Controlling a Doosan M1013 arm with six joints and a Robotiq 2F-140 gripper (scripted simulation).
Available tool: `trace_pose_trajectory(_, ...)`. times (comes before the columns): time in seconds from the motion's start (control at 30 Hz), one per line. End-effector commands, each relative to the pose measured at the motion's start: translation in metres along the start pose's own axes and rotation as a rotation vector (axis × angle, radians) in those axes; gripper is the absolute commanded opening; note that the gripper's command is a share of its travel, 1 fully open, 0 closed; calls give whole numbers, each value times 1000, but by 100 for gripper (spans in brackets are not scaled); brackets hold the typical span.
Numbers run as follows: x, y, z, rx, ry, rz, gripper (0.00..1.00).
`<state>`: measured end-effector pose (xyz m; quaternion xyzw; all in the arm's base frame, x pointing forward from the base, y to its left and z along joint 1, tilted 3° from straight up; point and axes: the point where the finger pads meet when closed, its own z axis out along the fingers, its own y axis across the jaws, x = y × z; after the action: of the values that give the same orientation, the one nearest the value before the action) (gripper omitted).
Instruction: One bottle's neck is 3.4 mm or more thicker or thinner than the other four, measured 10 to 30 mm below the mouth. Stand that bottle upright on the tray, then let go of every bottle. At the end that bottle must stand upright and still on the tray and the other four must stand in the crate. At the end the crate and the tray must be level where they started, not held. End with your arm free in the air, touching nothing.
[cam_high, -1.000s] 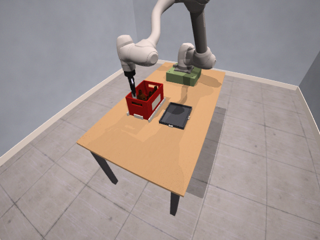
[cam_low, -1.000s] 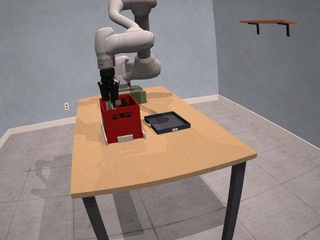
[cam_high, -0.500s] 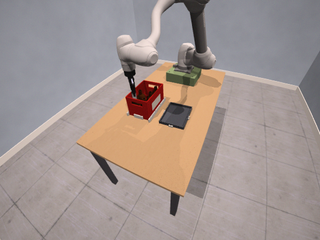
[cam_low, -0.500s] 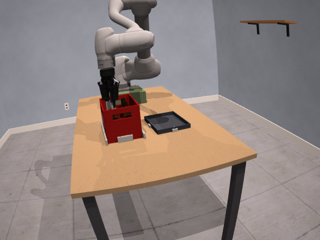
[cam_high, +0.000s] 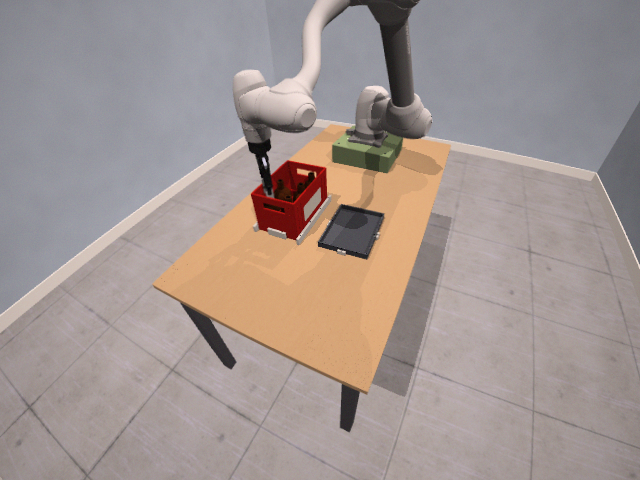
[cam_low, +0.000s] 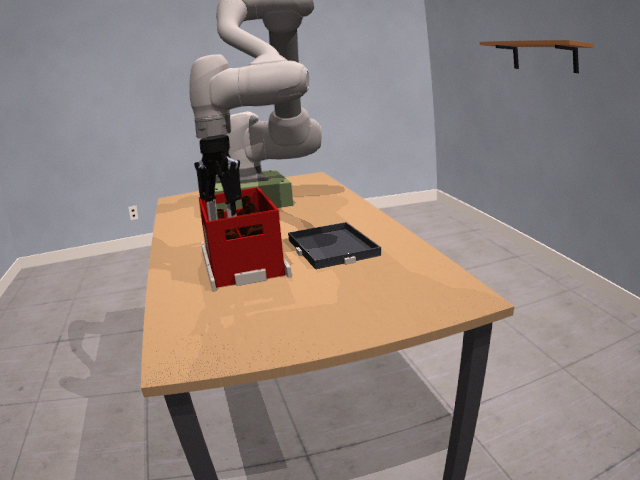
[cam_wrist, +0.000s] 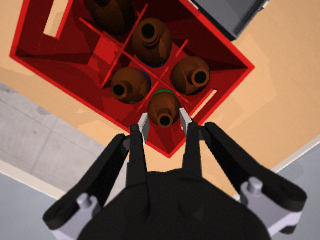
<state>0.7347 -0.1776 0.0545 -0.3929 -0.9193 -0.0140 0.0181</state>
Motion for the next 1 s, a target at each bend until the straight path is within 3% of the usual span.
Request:
trace_pose_trajectory(0.0, 0, -2, 3, 1, 1, -3, 38)
trace_pose_trajectory(0.97, 0, -2, 0, 1, 1, -3, 38)
